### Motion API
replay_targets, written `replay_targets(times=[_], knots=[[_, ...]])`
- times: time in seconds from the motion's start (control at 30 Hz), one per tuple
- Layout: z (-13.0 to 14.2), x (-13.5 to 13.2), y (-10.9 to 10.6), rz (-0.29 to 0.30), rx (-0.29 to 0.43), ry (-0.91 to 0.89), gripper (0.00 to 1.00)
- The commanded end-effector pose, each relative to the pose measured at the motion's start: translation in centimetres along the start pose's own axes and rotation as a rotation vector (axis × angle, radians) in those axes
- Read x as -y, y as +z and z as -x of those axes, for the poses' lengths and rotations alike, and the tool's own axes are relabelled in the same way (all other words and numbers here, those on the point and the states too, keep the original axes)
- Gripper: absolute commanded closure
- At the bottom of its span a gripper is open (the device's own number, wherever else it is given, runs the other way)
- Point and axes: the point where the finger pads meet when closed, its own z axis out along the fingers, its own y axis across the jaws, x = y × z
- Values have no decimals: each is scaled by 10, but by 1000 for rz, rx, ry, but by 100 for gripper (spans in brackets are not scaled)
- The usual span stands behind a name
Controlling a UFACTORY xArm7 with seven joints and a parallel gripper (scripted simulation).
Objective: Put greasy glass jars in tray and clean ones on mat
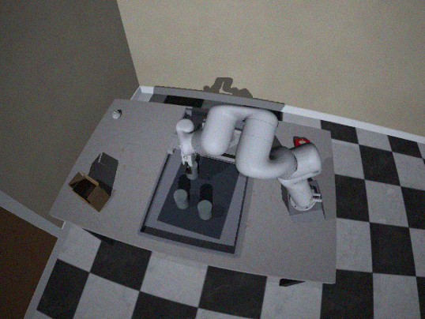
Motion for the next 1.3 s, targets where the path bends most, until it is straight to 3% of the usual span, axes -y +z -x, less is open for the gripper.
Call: replay_targets(times=[0.0, 0.5, 0.83, 0.87, 1.27], knots=[[-2, -1, 4, 2, -3, 1, 0], [-2, -1, 34, 2, -3, 1, 0], [-2, -1, 36, 2, -3, 1, 0], [-2, -1, 36, 2, -3, 1, 10], [-2, -1, 36, 2, -3, 1, 10]])
